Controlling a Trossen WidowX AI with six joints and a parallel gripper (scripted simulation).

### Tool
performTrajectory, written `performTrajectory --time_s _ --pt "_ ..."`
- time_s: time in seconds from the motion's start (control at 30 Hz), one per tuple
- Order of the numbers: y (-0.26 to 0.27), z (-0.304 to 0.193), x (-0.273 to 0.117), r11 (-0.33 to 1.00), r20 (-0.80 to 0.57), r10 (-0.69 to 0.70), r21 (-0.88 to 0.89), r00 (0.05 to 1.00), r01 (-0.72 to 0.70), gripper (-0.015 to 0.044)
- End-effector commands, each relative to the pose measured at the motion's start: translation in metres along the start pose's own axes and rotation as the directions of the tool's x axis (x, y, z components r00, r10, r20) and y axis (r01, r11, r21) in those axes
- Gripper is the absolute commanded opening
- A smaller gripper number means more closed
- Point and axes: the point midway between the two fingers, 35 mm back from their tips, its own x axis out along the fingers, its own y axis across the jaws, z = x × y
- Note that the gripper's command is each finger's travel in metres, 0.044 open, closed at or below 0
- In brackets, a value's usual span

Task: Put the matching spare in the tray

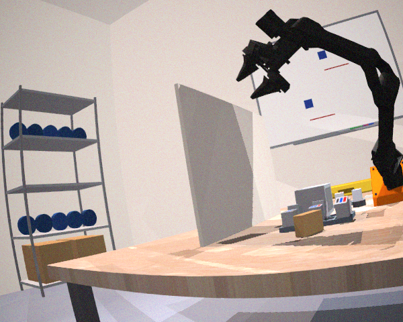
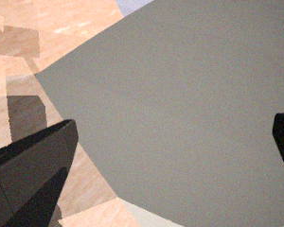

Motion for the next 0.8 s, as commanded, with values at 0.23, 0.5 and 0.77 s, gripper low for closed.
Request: performTrajectory --time_s 0.23,0.5,0.77 --pt "-0.024 -0.143 0.086 0.883 -0.282 0.262 0.456 0.923 -0.111 0.0440" --pt "-0.020 -0.173 0.100 0.834 -0.324 0.333 0.540 0.886 -0.116 0.0440" --pt "-0.020 -0.173 0.100 0.834 -0.324 0.333 0.540 0.886 -0.116 0.0440"
